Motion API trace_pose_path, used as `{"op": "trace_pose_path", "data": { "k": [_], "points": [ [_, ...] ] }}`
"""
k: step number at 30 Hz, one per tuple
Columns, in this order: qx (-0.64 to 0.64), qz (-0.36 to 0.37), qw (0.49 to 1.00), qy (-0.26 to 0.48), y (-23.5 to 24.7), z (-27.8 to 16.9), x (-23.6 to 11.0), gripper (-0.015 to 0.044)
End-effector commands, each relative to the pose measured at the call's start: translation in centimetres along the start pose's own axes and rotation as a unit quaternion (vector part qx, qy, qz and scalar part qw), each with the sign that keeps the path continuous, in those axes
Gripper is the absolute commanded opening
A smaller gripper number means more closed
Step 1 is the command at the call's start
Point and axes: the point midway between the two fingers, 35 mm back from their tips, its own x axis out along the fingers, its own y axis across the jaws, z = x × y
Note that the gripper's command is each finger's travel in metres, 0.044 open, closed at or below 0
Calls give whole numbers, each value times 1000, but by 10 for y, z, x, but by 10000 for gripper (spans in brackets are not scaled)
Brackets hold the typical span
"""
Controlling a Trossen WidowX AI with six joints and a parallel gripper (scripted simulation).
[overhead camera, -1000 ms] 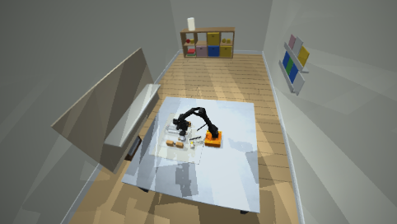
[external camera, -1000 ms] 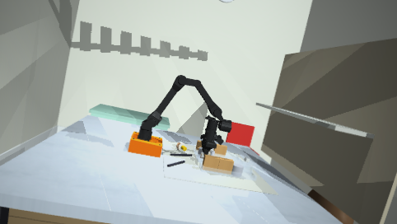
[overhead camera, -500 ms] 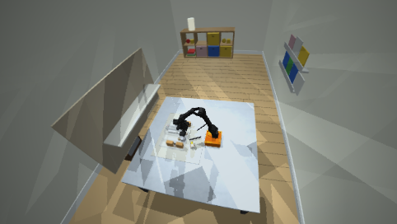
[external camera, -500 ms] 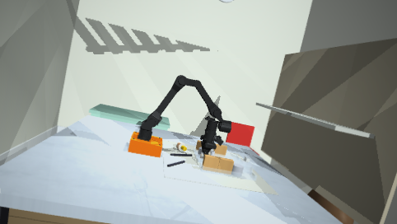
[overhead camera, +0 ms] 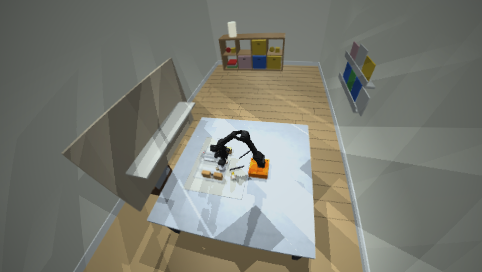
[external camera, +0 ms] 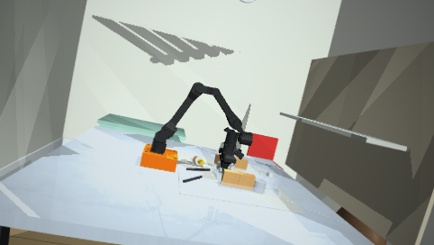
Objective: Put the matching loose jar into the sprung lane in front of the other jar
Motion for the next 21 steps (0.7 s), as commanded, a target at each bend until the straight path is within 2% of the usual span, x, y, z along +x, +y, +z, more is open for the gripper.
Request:
{"op": "trace_pose_path", "data": {
  "k": [1, 21],
  "points": [
    [0, 0, 1000, -8, 0, 3, -1, 0],
    [0, 0, 1000, -8, 0, -1, -1, 0]
  ]
}}
